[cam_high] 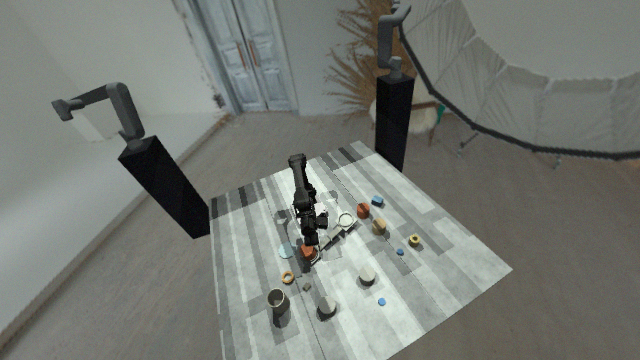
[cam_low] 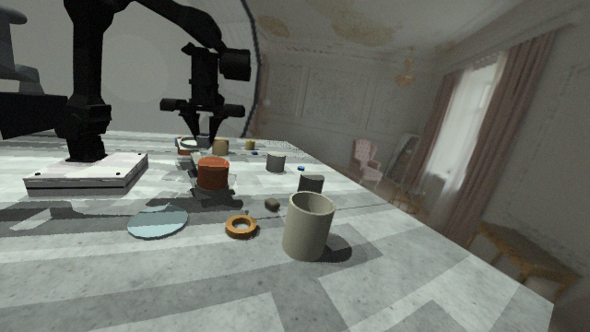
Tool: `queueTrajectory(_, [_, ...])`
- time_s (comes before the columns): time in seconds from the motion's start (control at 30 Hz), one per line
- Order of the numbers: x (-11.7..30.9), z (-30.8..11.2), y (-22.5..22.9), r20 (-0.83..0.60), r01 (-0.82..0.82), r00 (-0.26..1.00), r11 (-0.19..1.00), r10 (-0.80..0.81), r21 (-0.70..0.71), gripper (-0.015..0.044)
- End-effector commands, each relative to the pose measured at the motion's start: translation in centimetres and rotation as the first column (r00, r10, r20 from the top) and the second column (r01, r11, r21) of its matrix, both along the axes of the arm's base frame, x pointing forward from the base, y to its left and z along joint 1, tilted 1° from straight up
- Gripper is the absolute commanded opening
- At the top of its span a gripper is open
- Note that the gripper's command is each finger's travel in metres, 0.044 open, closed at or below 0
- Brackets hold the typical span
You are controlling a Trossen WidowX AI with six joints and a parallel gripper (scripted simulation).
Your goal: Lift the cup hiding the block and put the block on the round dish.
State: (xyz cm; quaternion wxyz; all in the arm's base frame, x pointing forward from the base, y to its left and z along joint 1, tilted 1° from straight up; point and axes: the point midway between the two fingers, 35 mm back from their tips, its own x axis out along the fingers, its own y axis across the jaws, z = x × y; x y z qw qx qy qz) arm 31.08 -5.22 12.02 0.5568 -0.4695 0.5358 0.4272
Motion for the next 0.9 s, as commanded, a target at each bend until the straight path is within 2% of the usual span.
queueTrajectory(0.0, [-0.2, -0.6, -2.0, -0.003, 0.015, 1.000, 1.000, -0.015, 0.002, 0.0000])
queueTrajectory(0.37, [-1.5, -1.9, -6.9, -0.016, 0.091, 0.996, 0.996, -0.091, -0.013, 0.0000])
queueTrajectory(0.87, [-3.7, -3.6, -12.4, -0.035, 0.005, 0.999, 1.000, -0.006, -0.016, 0.0000])
